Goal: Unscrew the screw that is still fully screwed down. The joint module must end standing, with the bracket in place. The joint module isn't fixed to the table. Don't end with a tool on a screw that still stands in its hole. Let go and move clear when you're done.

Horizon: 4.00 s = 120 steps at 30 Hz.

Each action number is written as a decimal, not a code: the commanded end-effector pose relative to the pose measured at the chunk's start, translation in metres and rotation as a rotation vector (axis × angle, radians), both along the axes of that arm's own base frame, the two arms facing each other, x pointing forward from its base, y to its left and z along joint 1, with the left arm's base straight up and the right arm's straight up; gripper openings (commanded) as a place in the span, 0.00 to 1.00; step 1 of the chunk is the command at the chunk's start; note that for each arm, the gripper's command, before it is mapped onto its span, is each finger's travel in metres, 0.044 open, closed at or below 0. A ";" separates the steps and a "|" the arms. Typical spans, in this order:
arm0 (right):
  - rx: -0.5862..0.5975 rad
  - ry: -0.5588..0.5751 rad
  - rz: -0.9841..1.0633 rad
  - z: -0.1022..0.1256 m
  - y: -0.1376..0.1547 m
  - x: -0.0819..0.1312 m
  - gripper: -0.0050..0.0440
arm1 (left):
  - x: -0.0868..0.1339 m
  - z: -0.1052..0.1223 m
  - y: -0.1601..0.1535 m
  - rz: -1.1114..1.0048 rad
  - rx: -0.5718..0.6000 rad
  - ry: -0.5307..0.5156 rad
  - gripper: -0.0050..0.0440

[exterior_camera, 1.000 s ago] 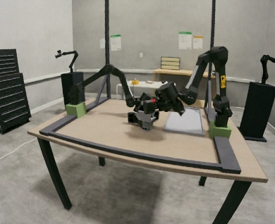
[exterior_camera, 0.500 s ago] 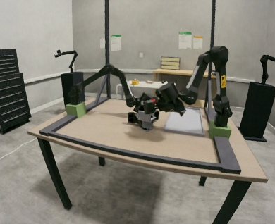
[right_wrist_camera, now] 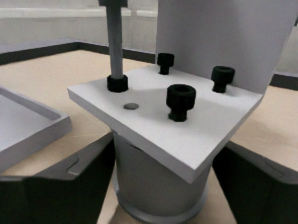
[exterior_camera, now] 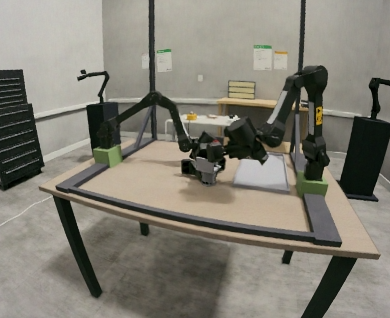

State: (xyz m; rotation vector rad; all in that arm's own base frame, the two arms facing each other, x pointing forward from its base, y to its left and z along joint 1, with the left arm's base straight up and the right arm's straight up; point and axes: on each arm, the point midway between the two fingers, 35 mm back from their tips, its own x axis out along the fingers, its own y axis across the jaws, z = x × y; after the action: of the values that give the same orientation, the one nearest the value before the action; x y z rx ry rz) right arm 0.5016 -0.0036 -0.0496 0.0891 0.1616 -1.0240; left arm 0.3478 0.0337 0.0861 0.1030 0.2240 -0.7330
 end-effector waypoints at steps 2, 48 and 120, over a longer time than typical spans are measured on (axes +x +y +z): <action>0.010 -0.037 -0.003 0.015 0.000 0.007 0.60 | -0.001 0.015 0.008 -0.006 0.023 -0.043 0.67; 0.010 -0.037 -0.003 0.015 0.000 0.007 0.60 | -0.032 0.019 0.032 -0.009 0.018 -0.024 0.67; 0.010 -0.037 -0.003 0.015 0.000 0.007 0.60 | -0.034 0.122 0.119 0.787 0.200 -0.003 0.67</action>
State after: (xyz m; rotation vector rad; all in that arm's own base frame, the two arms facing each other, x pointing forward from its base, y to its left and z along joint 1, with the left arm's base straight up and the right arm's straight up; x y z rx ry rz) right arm 0.5016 -0.0036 -0.0496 0.0891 0.1616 -1.0240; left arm 0.3215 0.1436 0.1831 0.1834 0.3610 -0.0260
